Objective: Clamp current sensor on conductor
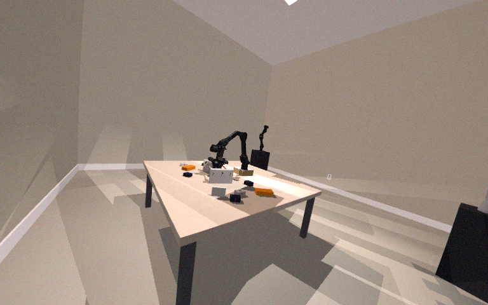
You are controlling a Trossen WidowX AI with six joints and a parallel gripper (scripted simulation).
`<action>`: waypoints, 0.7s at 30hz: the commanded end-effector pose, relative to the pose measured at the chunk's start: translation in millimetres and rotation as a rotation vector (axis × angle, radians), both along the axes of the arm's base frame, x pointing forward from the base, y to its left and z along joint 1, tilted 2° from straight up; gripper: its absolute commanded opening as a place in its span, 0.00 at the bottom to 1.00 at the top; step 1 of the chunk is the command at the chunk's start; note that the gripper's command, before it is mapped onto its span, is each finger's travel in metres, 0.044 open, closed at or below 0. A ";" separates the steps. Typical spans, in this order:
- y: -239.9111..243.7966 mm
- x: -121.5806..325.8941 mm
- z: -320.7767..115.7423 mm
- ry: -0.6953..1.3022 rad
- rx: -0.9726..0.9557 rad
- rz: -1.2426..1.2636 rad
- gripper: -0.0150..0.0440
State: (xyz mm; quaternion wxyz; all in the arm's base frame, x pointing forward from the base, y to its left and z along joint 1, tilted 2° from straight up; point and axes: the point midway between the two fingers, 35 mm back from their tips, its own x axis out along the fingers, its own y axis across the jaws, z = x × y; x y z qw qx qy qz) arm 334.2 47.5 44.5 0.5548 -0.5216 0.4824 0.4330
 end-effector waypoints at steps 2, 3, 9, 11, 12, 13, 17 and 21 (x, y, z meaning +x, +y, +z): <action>0.0 -0.3 -0.1 0.002 0.000 0.000 0.70; 0.0 -0.3 -0.1 0.002 0.000 0.000 0.75; 0.0 -0.3 -0.1 0.002 0.000 0.000 1.00; 0.0 -0.3 -0.1 0.002 0.000 0.000 1.00; 0.0 -0.3 -0.1 0.002 0.000 0.000 1.00; 0.0 -0.3 -0.1 0.002 0.000 0.000 1.00; 0.0 -0.3 -0.1 0.002 0.000 0.000 1.00; -2.6 4.5 26.3 0.034 -0.001 -0.003 1.00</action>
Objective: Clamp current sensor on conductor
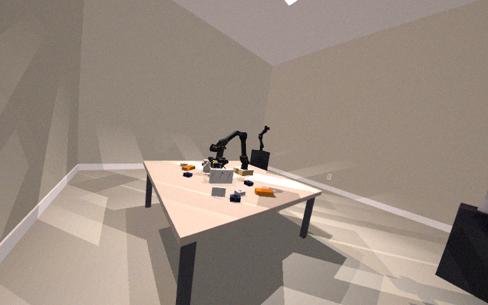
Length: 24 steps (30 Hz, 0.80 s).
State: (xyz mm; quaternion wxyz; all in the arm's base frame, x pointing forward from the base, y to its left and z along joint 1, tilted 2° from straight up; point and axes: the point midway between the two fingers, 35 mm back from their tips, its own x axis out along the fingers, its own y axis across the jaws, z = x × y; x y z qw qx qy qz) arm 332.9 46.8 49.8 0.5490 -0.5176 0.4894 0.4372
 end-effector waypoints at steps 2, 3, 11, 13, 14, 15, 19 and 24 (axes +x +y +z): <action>-4.3 7.3 43.3 0.039 0.002 -0.005 1.00; -5.7 7.2 54.7 0.052 0.002 -0.006 1.00; -12.5 0.0 106.3 0.111 0.004 -0.013 1.00; -12.5 0.0 106.3 0.111 0.004 -0.013 1.00; -12.5 0.0 106.3 0.111 0.004 -0.013 1.00; -12.5 0.0 106.3 0.111 0.004 -0.013 1.00; -12.5 0.0 106.3 0.111 0.004 -0.013 1.00; -12.5 0.0 106.3 0.111 0.004 -0.013 1.00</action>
